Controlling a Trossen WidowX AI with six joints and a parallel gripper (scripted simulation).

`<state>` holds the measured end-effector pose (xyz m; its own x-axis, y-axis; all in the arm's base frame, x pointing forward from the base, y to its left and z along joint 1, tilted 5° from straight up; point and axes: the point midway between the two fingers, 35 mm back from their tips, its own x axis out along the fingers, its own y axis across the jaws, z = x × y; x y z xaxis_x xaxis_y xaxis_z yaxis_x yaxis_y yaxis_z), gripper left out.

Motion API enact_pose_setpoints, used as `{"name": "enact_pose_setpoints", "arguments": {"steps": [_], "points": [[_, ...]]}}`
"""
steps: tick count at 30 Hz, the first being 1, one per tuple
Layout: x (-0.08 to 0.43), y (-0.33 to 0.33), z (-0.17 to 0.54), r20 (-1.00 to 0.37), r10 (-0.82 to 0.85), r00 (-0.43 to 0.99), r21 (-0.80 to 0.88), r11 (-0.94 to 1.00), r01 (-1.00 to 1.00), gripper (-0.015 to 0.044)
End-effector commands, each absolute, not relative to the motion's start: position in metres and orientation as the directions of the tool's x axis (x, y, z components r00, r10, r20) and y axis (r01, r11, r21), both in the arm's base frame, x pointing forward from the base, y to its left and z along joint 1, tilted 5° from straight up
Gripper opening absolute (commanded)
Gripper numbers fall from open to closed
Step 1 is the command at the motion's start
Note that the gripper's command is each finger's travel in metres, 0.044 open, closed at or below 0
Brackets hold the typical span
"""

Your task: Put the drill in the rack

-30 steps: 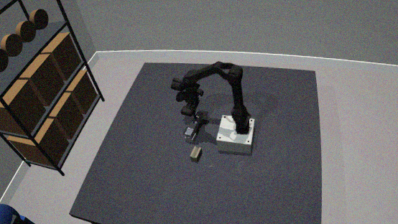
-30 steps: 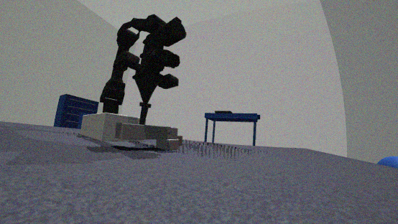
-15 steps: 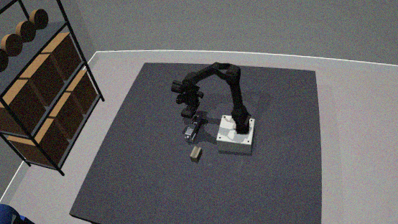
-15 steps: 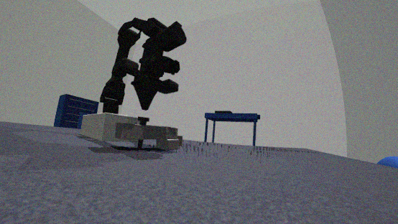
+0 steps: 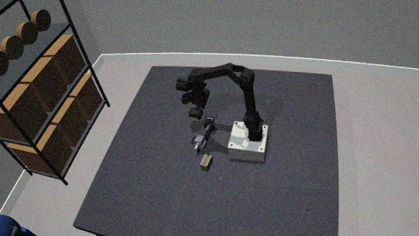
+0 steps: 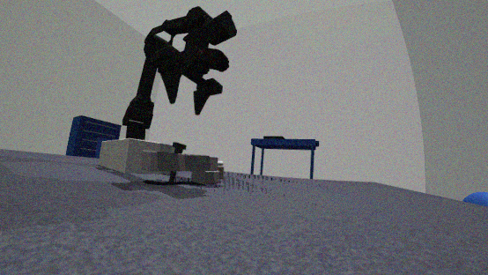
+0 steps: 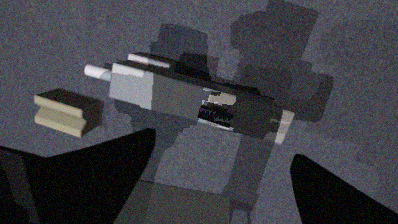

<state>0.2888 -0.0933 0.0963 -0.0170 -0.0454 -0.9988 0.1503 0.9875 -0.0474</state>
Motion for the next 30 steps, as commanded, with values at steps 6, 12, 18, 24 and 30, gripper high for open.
{"name": "enact_pose_setpoints", "arguments": {"steps": [6,12,18,24,30], "points": [[0.320,0.009,0.030,-0.999,-0.024,-0.039,0.013,0.666,-0.746,0.0440],[0.319,0.057,0.002,-0.999,-0.021,-0.046,0.039,0.280,-0.959,0.0440],[0.319,0.057,0.001,-0.999,-0.021,-0.047,0.039,0.275,-0.961,0.0440],[0.319,0.057,0.001,-0.999,-0.021,-0.047,0.039,0.275,-0.961,0.0440],[0.319,0.057,0.001,-0.999,-0.021,-0.047,0.039,0.275,-0.961,0.0440]]}}
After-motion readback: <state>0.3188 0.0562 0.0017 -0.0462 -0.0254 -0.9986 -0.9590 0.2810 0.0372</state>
